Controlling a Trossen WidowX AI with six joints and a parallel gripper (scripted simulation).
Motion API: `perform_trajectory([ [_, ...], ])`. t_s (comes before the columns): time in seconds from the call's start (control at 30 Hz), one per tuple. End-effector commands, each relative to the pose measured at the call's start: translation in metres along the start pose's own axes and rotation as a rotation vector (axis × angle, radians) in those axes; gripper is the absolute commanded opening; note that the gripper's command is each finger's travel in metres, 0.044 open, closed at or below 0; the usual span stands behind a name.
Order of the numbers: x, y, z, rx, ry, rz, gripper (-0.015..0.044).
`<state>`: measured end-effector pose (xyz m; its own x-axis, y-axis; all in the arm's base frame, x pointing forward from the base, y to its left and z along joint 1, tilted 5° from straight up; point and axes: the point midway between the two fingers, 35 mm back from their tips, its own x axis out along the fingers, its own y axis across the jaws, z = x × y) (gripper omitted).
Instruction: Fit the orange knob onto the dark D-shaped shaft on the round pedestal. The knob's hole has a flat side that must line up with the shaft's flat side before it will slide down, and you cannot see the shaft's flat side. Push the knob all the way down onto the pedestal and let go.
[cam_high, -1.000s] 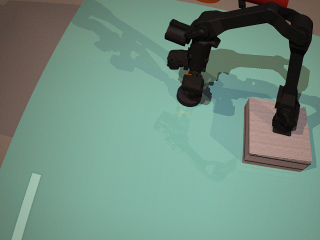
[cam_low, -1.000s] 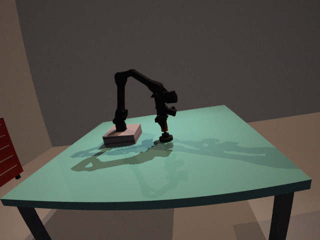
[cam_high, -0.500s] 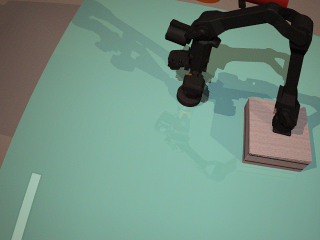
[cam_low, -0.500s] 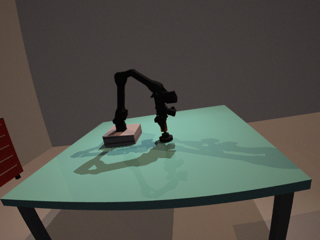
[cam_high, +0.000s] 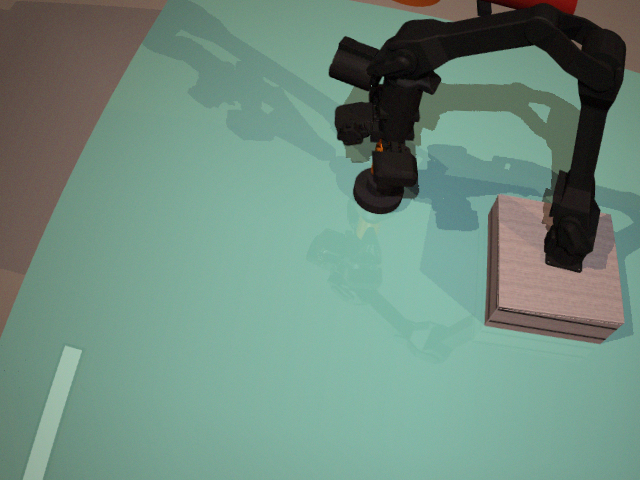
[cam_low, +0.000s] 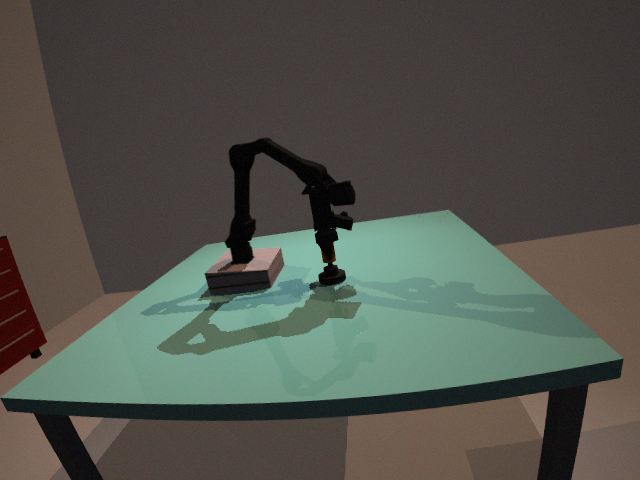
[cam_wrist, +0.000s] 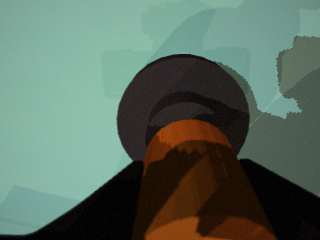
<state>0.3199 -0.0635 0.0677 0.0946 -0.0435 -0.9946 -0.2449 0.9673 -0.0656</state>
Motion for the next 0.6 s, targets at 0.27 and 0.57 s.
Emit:
perform_trajectory([
  [0.27,0.0030,-0.0005,0.0017,-0.009,-0.003,0.000,0.0000],
  [0.57,0.0031,0.0007,-0.0012,-0.009,-0.002,0.000,0.0000],
])
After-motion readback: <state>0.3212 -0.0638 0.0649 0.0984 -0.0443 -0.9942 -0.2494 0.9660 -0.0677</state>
